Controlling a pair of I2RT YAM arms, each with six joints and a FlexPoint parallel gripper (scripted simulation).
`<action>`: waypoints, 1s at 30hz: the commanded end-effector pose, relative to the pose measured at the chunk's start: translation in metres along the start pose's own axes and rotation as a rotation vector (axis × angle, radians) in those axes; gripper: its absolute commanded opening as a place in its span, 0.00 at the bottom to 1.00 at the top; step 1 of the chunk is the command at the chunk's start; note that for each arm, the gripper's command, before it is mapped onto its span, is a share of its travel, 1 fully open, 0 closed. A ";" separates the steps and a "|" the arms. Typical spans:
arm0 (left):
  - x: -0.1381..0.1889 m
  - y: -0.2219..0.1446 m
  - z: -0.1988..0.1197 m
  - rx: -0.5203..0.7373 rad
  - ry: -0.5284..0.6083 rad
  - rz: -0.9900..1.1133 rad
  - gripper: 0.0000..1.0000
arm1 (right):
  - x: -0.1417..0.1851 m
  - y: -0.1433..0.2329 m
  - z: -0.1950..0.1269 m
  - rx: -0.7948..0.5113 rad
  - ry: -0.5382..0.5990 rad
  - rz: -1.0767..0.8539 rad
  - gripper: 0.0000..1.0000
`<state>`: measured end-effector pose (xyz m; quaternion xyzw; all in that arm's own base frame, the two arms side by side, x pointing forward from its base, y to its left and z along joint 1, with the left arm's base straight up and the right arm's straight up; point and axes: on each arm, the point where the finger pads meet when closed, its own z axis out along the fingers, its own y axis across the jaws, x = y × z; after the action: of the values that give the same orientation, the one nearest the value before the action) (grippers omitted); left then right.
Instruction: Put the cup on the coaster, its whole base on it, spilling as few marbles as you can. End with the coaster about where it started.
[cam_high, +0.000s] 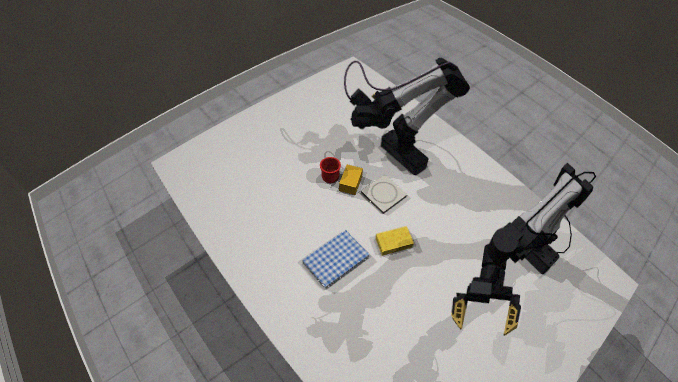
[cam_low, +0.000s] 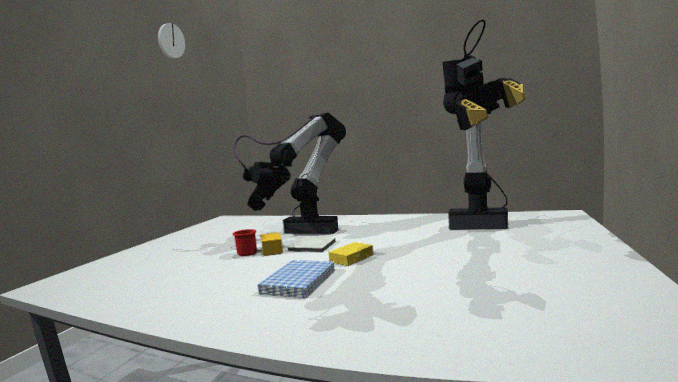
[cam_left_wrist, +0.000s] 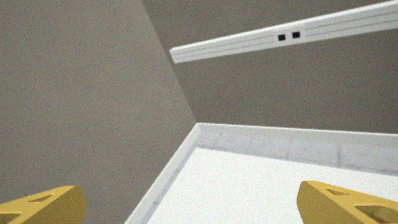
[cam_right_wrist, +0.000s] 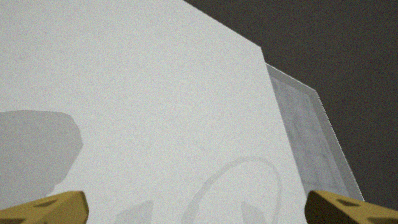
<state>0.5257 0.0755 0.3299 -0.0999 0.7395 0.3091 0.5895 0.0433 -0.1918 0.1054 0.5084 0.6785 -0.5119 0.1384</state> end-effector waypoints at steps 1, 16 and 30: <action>-0.009 0.005 -0.002 -0.006 -0.018 -0.015 1.00 | -0.004 0.000 -0.001 -0.002 -0.007 0.014 1.00; -0.009 0.005 -0.002 -0.006 -0.018 -0.015 1.00 | -0.004 0.000 -0.001 -0.002 -0.007 0.014 1.00; -0.023 -0.123 -0.106 0.465 -0.078 -0.021 1.00 | -0.007 0.065 -0.059 -0.472 0.067 -0.246 1.00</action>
<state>0.5209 -0.0333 0.3265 -0.0059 0.7575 0.1966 0.6225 0.0914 -0.1692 0.1023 0.4345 0.7863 -0.4094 0.1593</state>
